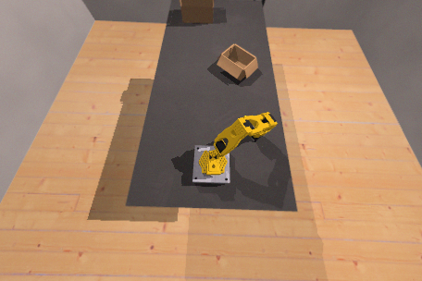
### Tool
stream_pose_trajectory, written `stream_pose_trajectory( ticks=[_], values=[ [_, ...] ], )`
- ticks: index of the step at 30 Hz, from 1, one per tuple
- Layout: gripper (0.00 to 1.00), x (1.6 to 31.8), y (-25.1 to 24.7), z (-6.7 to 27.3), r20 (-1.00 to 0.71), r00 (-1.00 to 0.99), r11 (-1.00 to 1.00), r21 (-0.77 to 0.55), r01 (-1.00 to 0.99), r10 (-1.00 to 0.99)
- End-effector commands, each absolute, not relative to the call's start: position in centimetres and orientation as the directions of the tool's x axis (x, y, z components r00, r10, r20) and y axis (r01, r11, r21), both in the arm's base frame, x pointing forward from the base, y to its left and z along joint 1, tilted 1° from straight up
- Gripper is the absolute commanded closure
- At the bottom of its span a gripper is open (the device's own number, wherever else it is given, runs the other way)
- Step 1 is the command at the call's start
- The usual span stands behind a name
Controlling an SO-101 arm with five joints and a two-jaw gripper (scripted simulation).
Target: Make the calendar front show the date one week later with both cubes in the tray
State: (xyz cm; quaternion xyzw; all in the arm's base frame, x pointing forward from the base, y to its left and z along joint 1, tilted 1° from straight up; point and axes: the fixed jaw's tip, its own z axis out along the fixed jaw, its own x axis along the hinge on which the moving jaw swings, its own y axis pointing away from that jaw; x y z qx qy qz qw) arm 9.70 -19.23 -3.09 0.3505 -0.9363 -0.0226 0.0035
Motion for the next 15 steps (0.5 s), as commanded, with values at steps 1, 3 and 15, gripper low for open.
stream_pose_trajectory(
  ticks=[1, 3, 15],
  values=[
    [1.00, 9.99, -19.56, -2.59, -0.006, -0.759, 0.759, 0.024, -0.651, -0.651],
    [1.00, 10.01, -19.59, -2.52, -0.006, -0.759, 0.759, 0.024, -0.651, -0.651],
    [1.00, 10.04, -19.65, -2.35, -0.005, -0.759, 0.759, 0.024, -0.651, -0.651]
  ],
)
